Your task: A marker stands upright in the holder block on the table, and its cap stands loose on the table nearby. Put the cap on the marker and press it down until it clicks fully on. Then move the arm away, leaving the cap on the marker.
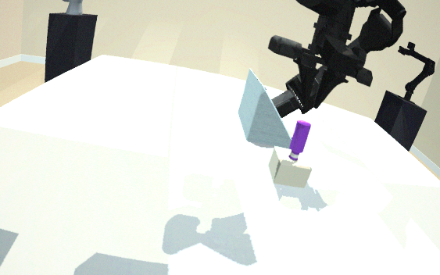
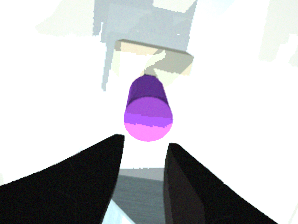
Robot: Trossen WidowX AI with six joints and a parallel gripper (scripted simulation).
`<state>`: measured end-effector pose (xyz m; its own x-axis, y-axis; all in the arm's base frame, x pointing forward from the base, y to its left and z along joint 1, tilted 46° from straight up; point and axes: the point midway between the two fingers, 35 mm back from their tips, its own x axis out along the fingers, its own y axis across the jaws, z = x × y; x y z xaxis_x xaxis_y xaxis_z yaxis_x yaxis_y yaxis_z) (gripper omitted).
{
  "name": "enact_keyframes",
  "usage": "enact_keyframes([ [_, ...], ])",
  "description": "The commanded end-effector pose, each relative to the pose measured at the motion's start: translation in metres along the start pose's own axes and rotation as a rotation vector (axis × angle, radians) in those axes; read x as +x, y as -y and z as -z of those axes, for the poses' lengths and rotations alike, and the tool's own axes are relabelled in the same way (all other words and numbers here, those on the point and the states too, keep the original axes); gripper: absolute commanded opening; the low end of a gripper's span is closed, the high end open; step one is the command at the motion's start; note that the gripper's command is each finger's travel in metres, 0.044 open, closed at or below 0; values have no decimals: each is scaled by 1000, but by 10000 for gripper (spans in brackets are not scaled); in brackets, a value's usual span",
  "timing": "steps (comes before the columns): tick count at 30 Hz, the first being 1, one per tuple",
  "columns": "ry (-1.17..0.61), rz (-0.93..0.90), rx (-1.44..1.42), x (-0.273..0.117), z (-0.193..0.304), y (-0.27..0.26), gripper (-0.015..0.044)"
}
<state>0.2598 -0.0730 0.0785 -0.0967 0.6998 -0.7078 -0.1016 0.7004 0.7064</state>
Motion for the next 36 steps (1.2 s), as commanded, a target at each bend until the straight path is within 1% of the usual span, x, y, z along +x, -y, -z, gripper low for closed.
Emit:
enact_keyframes([
  [1,-1,1,25,1,0,0,0],
  [14,-1,1,25,2,0,0,0],
  [36,0,0,25,31,0,0,0],
])
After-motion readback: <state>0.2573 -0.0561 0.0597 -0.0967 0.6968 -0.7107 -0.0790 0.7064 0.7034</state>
